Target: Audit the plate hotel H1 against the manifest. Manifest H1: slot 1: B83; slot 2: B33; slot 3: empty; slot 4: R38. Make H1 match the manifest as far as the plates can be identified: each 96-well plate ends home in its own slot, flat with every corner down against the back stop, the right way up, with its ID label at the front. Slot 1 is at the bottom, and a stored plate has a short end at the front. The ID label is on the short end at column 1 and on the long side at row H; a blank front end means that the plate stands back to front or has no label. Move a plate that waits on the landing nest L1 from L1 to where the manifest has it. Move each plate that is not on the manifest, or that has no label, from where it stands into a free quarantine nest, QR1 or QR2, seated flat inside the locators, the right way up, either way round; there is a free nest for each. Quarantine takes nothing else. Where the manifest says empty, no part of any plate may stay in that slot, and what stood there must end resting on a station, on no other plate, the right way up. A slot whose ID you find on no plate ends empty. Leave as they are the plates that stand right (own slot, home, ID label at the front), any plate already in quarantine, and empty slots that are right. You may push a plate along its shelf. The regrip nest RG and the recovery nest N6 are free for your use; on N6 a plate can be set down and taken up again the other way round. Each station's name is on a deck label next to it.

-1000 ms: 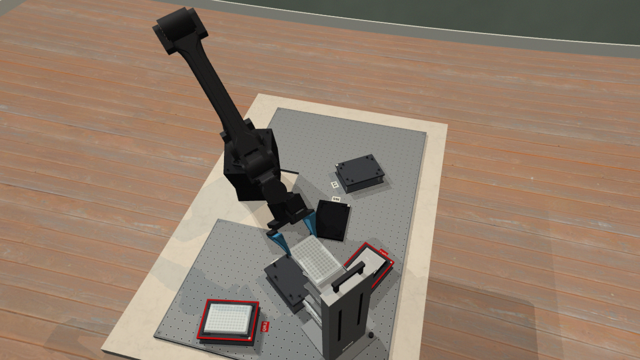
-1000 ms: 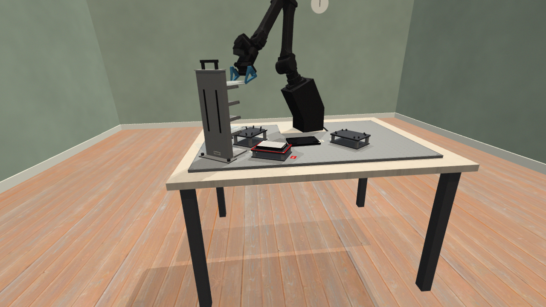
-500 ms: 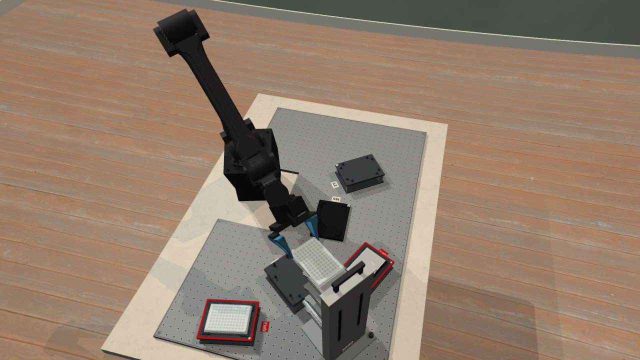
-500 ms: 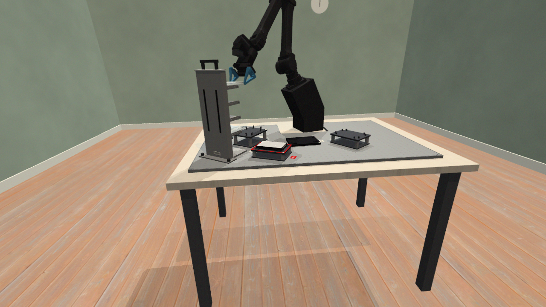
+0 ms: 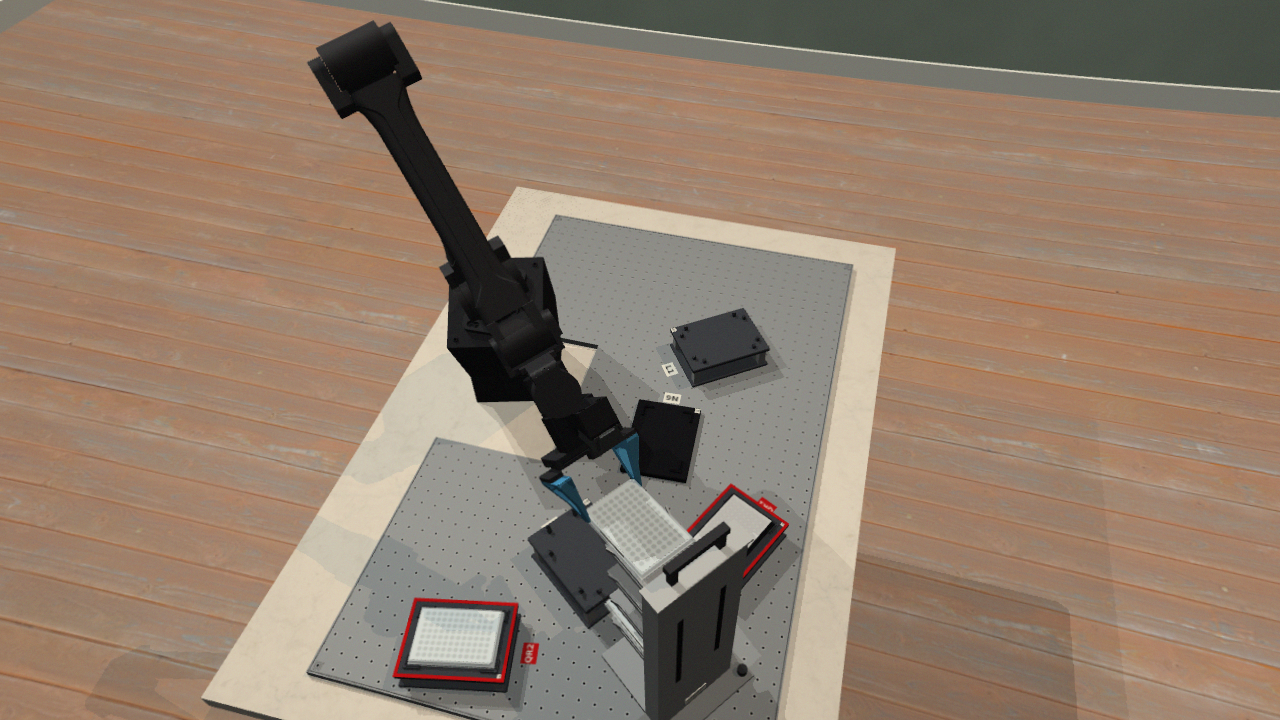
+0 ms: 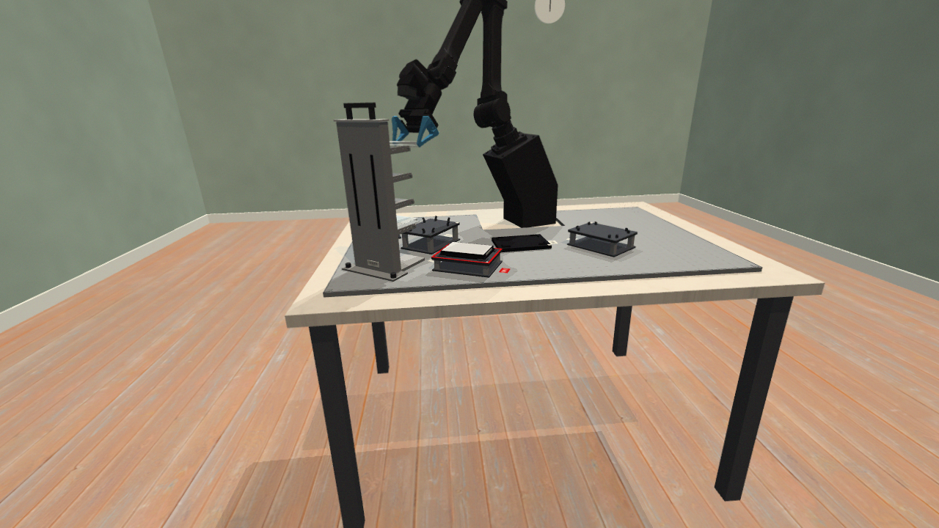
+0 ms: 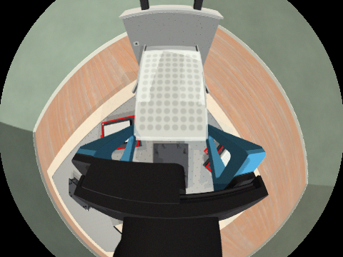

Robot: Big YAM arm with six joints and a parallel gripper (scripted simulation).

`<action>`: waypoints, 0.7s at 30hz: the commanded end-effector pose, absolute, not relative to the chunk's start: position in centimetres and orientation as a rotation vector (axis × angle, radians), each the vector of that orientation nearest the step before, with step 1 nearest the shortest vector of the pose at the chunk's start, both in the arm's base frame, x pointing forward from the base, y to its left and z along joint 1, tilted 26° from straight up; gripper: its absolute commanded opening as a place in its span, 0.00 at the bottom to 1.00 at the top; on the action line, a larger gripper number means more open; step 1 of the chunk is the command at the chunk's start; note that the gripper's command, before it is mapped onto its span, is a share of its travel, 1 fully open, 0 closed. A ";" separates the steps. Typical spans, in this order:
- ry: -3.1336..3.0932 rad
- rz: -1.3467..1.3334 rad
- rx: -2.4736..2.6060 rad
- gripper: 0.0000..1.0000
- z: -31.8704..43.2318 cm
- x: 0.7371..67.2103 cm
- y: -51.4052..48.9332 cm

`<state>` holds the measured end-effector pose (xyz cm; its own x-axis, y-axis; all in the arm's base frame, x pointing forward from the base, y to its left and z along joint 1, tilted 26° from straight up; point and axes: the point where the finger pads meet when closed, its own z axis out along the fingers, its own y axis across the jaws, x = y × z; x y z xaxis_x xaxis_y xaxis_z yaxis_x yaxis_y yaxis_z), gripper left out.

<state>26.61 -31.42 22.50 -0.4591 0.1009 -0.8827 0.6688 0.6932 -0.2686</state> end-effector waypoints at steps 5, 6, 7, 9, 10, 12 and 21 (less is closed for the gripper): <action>1.919 -0.775 0.584 0.86 24.5 27.4 -32.2; 1.919 -0.775 0.584 0.86 24.5 27.4 -32.2; 1.919 -0.775 0.584 0.86 24.5 27.4 -32.2; 1.929 -0.768 0.598 1.00 23.3 27.3 -32.2; 1.919 -0.775 0.584 1.00 24.4 27.4 -32.2; 1.919 -0.775 0.584 1.00 24.4 27.4 -32.2; 1.919 -0.775 0.584 1.00 24.4 27.4 -32.2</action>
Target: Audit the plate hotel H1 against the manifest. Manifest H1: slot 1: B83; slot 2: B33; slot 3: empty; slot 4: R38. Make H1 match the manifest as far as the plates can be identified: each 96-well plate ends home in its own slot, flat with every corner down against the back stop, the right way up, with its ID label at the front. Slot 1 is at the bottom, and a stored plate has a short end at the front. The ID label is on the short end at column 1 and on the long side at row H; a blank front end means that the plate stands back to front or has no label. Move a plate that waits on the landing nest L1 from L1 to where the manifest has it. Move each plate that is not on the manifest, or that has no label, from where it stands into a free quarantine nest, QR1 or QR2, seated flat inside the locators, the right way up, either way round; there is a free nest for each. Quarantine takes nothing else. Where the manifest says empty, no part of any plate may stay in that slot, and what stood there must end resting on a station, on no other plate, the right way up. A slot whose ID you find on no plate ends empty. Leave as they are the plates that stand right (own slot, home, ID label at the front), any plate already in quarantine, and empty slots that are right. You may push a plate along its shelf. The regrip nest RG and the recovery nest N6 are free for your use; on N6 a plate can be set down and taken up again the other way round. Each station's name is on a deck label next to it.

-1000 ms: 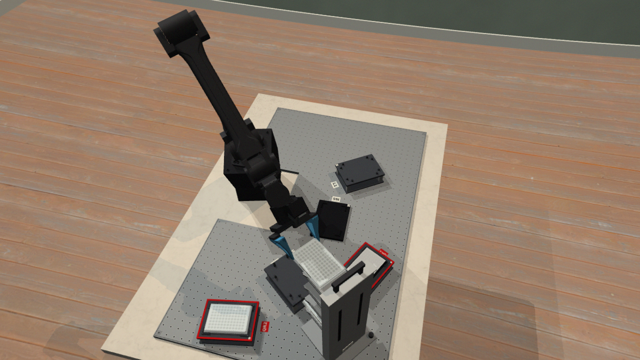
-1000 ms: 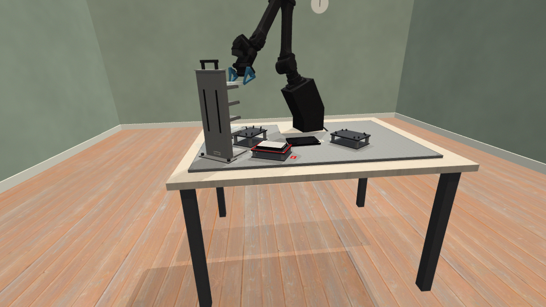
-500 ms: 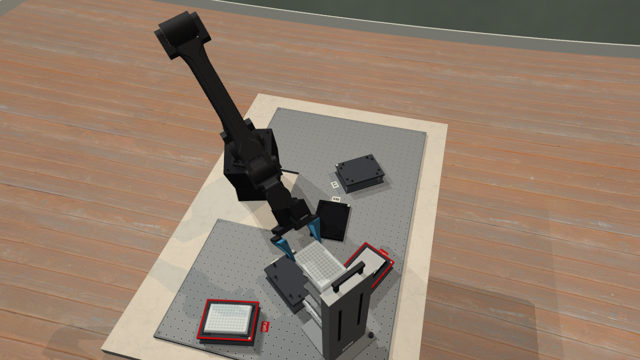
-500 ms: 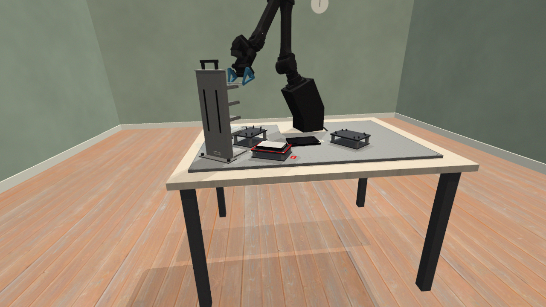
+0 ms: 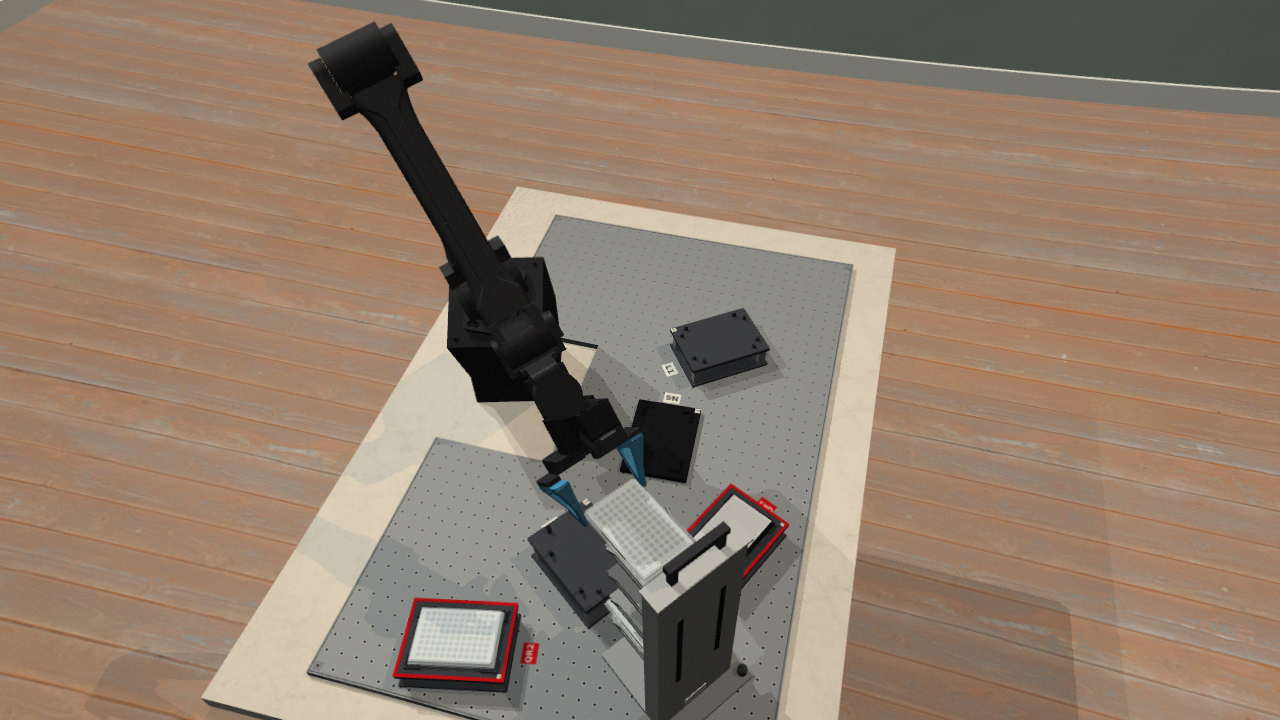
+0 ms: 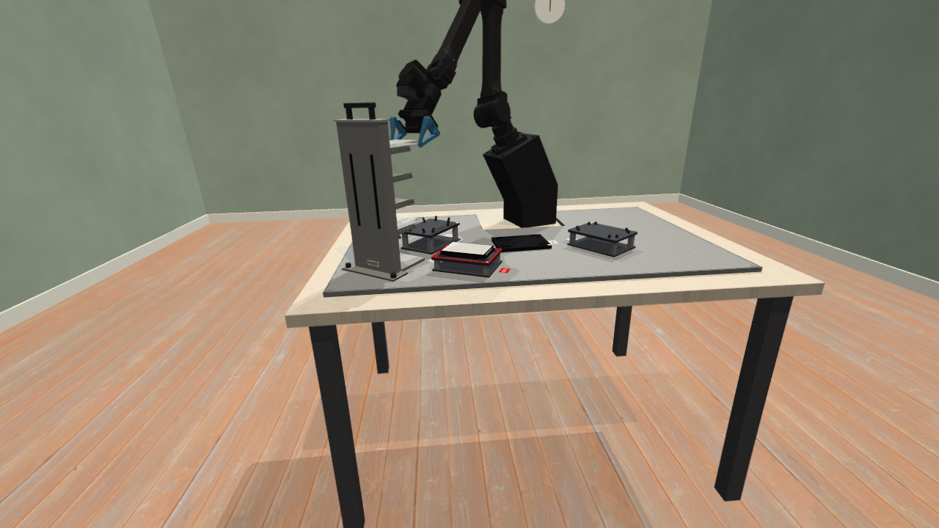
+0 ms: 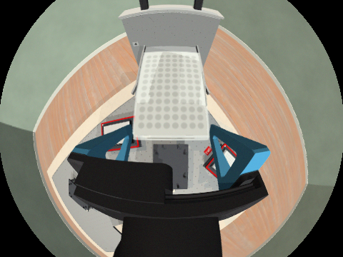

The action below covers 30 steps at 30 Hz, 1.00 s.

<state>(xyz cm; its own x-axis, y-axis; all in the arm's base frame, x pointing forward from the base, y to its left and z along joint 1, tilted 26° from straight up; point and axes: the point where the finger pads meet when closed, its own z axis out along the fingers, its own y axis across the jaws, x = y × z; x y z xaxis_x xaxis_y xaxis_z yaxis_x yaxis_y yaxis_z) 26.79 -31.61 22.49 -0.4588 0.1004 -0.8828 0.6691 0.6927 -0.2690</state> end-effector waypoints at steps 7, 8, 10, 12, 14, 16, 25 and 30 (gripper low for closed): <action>1.922 -0.761 0.586 1.00 25.0 27.1 -31.0; 1.942 -0.753 0.592 1.00 23.7 26.6 -30.7; 1.941 -0.761 0.601 1.00 23.6 26.0 -30.8; 1.942 -0.767 0.605 1.00 23.5 25.5 -30.8; 1.944 -0.769 0.602 1.00 23.3 25.3 -30.6; 1.945 -0.771 0.598 1.00 23.2 25.1 -30.4; 1.949 -0.776 0.592 1.00 22.8 24.2 -29.7; 1.950 -0.776 0.592 1.00 22.5 23.6 -29.2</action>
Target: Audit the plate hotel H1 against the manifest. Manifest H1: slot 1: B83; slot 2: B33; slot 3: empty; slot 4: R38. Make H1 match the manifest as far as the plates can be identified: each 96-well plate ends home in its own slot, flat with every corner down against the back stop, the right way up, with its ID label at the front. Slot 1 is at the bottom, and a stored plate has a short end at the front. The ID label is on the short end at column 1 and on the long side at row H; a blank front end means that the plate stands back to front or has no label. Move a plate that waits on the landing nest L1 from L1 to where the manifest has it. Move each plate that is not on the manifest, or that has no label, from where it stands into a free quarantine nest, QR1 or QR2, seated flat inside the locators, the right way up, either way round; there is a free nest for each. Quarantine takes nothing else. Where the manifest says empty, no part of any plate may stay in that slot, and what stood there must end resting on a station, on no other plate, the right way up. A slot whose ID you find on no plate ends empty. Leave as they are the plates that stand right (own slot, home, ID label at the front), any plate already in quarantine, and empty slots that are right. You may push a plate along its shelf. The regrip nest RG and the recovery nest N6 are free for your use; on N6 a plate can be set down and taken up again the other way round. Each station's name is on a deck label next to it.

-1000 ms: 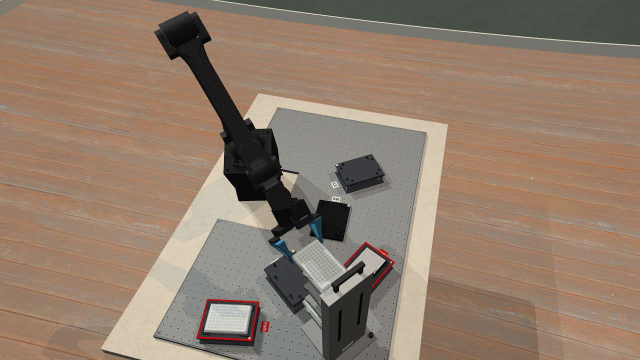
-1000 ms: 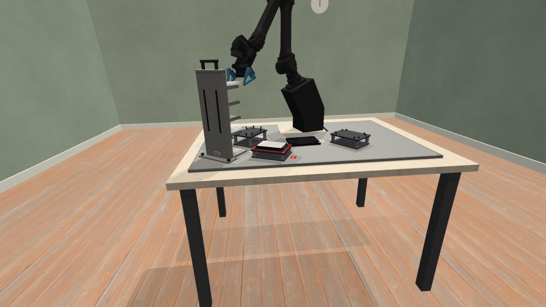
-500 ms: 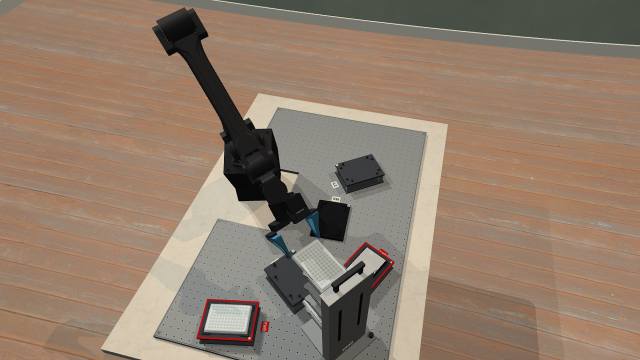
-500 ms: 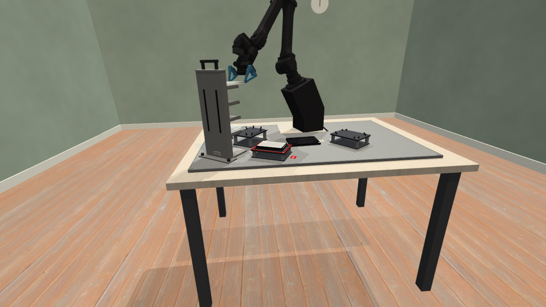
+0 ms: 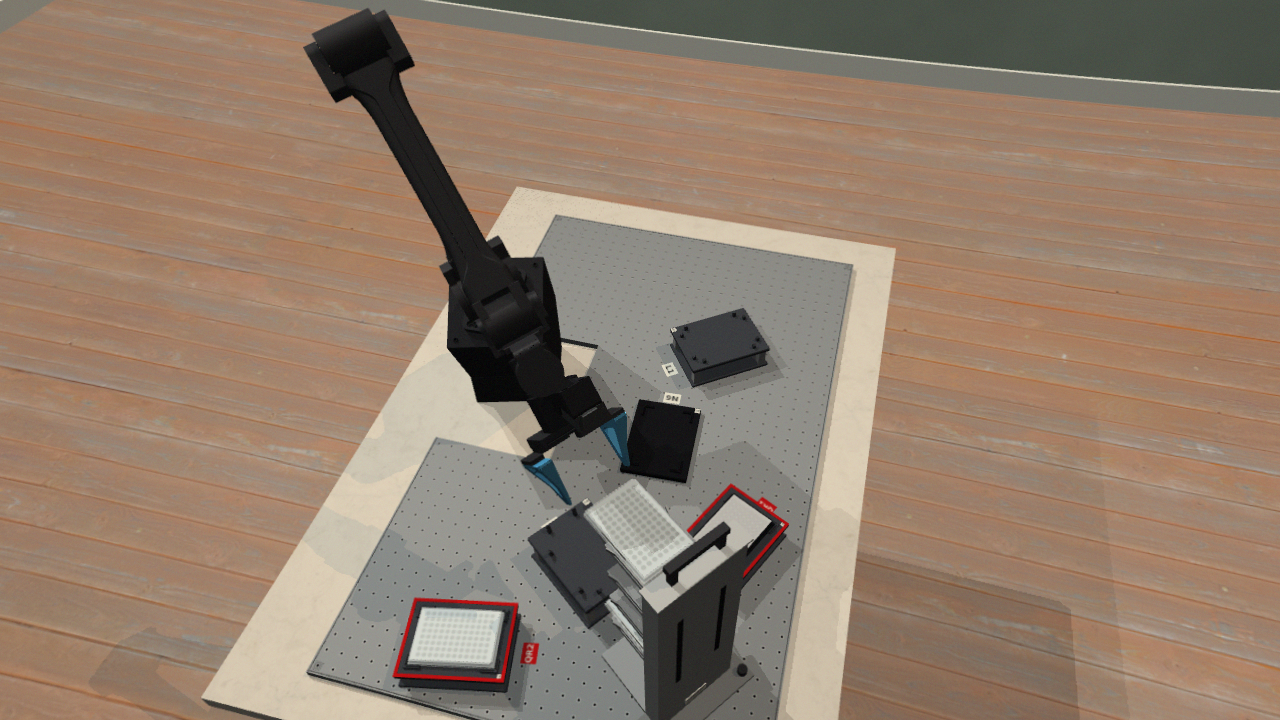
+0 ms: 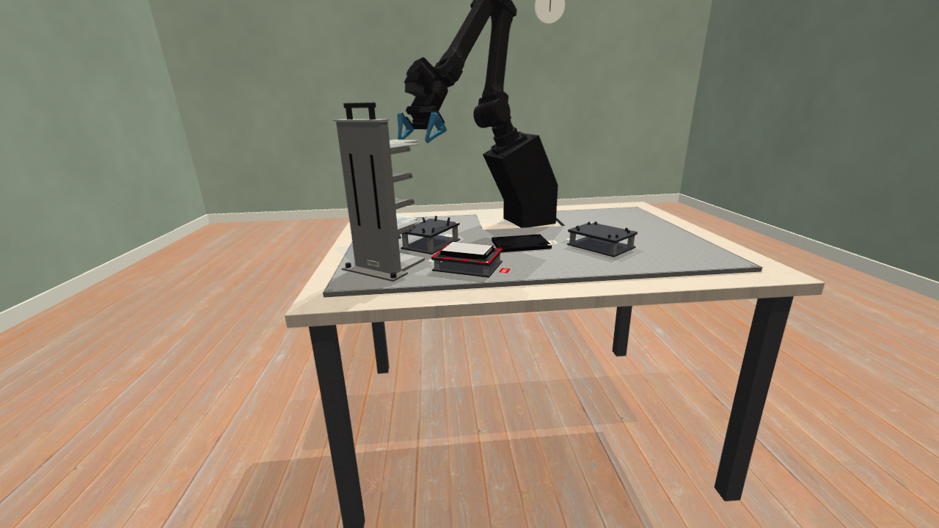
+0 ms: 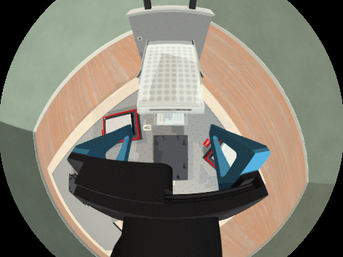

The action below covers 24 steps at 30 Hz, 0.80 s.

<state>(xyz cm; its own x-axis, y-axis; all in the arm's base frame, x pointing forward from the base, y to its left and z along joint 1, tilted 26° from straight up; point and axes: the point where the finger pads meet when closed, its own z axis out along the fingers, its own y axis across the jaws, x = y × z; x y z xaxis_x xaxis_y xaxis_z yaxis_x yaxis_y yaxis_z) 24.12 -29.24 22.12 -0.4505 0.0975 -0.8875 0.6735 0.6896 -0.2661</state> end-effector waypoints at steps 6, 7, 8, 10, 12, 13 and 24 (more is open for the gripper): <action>1.950 -0.776 0.592 1.00 22.3 23.1 -28.8; 1.966 -0.765 0.590 1.00 21.8 23.4 -28.8; 1.950 -0.774 0.590 1.00 22.1 22.9 -28.6; 1.950 -0.776 0.592 1.00 22.0 22.6 -28.4; 1.950 -0.776 0.592 1.00 21.9 22.4 -28.2; 1.951 -0.776 0.592 1.00 21.8 22.3 -28.1; 1.954 -0.772 0.588 1.00 21.5 21.5 -27.4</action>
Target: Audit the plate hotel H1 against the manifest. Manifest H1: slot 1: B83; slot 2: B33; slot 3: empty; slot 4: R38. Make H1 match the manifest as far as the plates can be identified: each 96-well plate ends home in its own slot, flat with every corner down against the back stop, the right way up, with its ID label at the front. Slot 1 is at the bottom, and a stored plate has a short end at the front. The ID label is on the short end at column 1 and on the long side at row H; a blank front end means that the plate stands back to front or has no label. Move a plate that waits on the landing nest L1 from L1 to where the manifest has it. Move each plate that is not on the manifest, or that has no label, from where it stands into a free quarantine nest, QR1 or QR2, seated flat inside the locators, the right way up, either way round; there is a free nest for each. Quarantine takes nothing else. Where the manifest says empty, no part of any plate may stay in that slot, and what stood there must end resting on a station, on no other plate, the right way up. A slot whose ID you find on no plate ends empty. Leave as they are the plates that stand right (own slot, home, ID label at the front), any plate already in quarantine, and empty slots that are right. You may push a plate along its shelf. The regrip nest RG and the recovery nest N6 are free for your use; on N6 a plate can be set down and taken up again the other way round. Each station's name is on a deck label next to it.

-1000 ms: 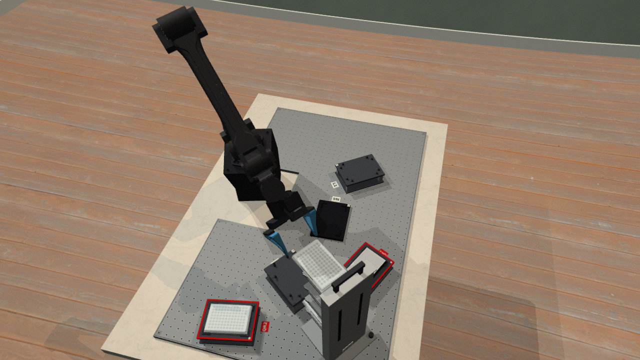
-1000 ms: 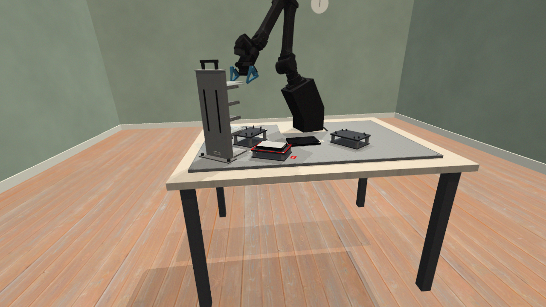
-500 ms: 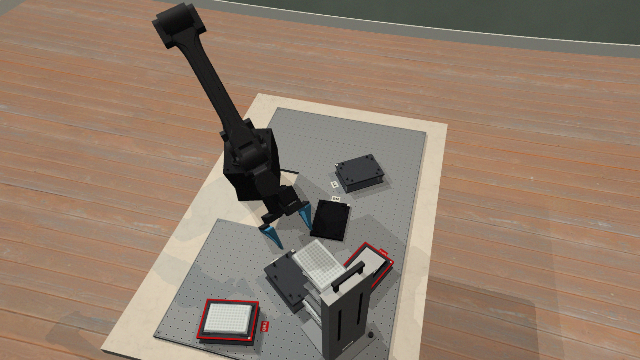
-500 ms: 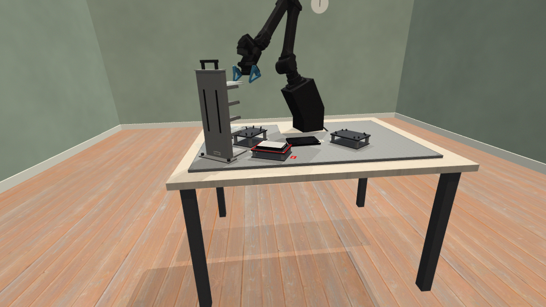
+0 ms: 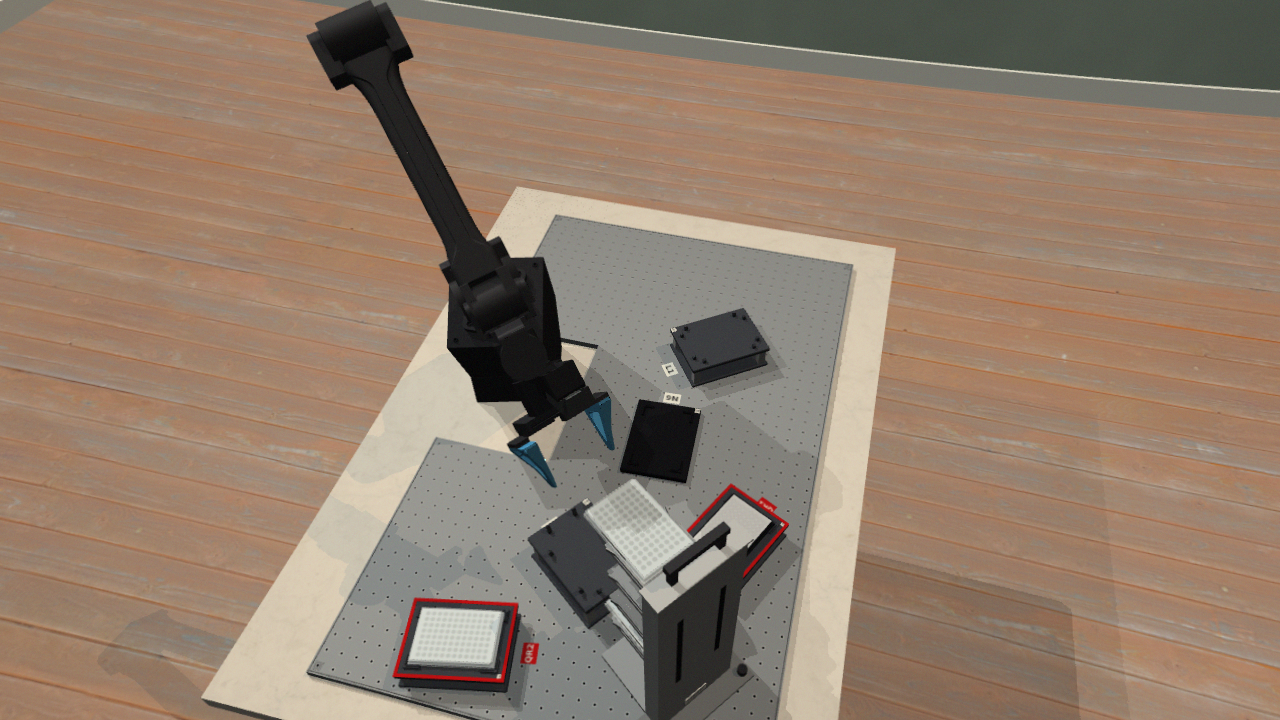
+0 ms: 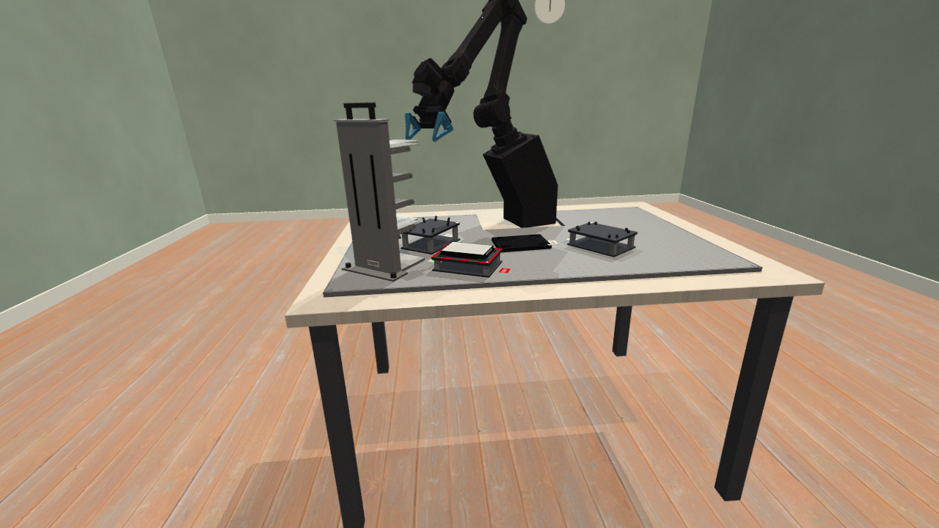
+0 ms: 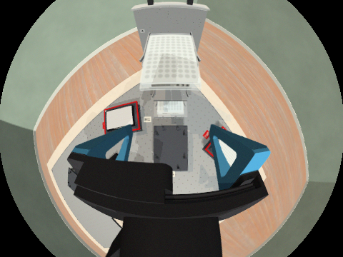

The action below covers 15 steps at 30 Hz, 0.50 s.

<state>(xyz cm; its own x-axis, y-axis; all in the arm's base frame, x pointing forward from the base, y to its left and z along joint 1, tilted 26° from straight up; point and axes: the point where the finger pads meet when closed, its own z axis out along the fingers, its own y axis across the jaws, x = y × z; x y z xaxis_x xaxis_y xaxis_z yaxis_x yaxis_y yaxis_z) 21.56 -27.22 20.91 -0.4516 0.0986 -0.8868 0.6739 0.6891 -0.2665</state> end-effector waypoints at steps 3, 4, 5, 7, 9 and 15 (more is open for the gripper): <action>1.952 -0.775 0.592 1.00 21.1 20.8 -27.0; 1.952 -0.775 0.592 1.00 21.1 20.7 -26.9; 1.952 -0.775 0.592 1.00 21.0 20.6 -26.8; 1.952 -0.775 0.592 1.00 20.9 20.4 -26.6; 1.952 -0.775 0.592 1.00 20.8 20.1 -26.4; 1.920 -0.779 0.582 0.00 22.0 20.7 -26.8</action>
<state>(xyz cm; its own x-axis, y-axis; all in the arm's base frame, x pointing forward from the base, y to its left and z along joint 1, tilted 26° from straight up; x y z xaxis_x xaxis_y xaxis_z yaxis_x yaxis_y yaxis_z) 20.38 -26.32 20.04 -0.4540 0.1029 -0.8851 0.6721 0.6917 -0.2643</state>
